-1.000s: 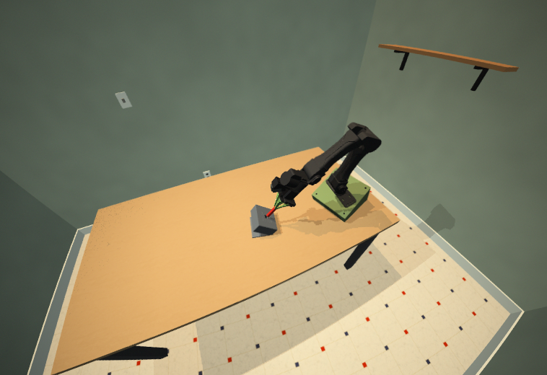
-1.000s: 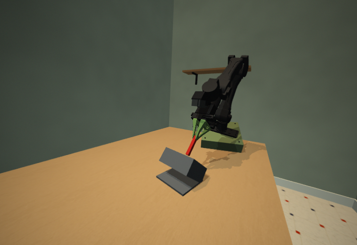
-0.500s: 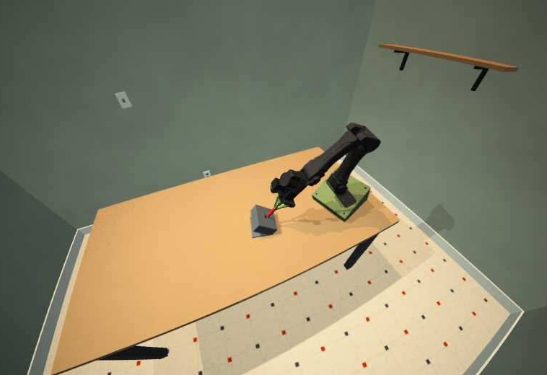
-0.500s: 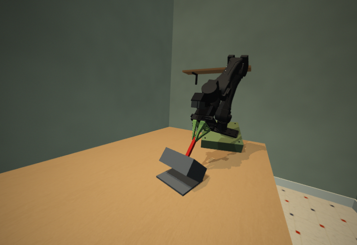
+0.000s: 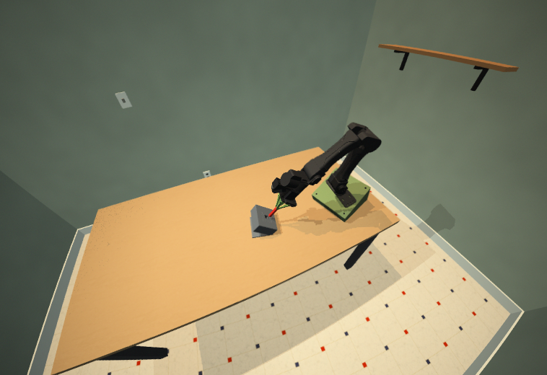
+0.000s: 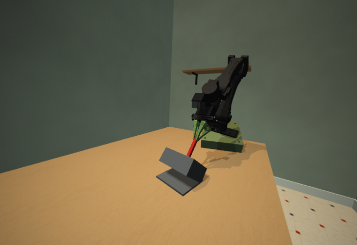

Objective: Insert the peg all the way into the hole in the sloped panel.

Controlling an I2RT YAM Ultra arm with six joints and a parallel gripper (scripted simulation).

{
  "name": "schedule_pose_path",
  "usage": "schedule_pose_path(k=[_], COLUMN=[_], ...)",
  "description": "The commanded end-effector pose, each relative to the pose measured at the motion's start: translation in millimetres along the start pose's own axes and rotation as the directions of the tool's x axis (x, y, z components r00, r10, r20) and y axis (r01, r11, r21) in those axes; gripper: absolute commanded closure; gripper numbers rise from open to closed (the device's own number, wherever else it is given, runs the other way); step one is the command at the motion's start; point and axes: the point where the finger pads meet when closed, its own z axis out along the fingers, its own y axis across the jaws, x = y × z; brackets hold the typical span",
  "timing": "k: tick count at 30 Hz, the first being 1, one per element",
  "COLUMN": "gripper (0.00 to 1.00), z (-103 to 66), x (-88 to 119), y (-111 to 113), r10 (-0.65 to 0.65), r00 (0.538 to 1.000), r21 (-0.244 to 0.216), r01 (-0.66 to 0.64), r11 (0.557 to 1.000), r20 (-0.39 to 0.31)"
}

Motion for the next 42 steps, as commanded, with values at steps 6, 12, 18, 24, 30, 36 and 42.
schedule_pose_path(k=[6, 12, 18, 24, 30, 36, 42], gripper=[1.00, 1.00, 1.00, 1.00, 1.00, 1.00, 1.00], z=[-17.4, -19.9, -15.0, -7.4, -4.9, -5.7, -2.9], x=[-20.0, -24.1, -24.6, -24.9, -27.9, -29.6, -26.4], y=[5.5, 6.2, 6.2, 6.1, 6.6, 6.9, 6.1], r10=[0.004, 0.004, 0.004, 0.004, 0.004, 0.004, 0.004], r00=[0.999, 0.999, 0.999, 0.999, 0.999, 0.999, 0.999], r21=[-0.005, -0.005, -0.005, -0.005, -0.005, -0.005, -0.005], r01=[-0.004, -0.004, -0.004, -0.004, -0.004, -0.004, -0.004], r11=[1.000, 1.000, 1.000, 1.000, 1.000, 1.000, 1.000], r20=[0.038, 0.038, 0.038, 0.038, 0.038, 0.038, 0.038])
